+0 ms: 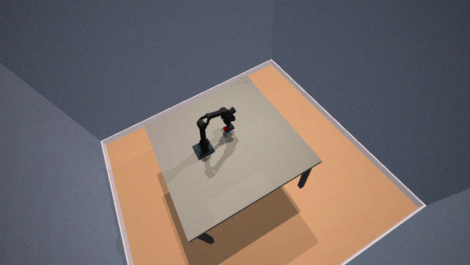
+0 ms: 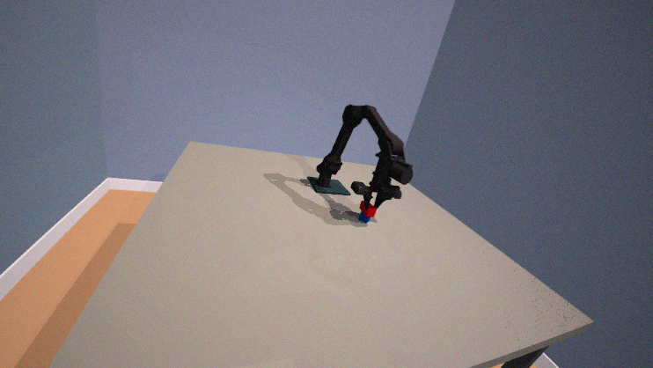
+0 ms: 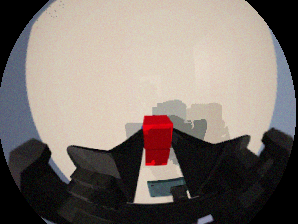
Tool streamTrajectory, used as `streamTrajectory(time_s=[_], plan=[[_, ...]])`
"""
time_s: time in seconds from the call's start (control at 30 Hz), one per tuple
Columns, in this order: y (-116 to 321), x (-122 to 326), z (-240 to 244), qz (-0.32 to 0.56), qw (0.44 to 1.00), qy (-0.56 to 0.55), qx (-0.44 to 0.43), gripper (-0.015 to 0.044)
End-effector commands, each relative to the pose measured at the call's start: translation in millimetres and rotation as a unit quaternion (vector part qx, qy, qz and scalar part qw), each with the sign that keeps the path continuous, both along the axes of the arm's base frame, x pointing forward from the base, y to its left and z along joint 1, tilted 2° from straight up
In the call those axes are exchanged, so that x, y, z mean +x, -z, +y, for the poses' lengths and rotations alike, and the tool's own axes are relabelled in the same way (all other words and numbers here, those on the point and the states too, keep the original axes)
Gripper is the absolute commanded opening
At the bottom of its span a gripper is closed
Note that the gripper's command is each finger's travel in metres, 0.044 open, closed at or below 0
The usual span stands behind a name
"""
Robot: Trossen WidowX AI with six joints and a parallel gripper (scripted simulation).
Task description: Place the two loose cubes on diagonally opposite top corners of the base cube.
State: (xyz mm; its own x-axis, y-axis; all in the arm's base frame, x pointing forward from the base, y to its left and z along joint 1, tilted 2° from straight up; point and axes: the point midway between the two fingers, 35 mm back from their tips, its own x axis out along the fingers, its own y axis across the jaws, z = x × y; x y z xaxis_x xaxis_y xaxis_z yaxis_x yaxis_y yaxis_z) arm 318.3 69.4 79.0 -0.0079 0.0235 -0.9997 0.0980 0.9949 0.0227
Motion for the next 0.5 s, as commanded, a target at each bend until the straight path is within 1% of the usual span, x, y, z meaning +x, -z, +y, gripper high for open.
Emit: streamTrajectory(time_s=[0.0,0.4,0.47], plan=[[1.5,0.1,0.2,0.000,1.000,-0.002,0.000,0.0105],[1.5,0.1,0.2,0.000,1.000,-0.002,0.000,0.0105],[1.5,0.1,0.2,0.000,1.000,-0.002,0.000,0.0157]])
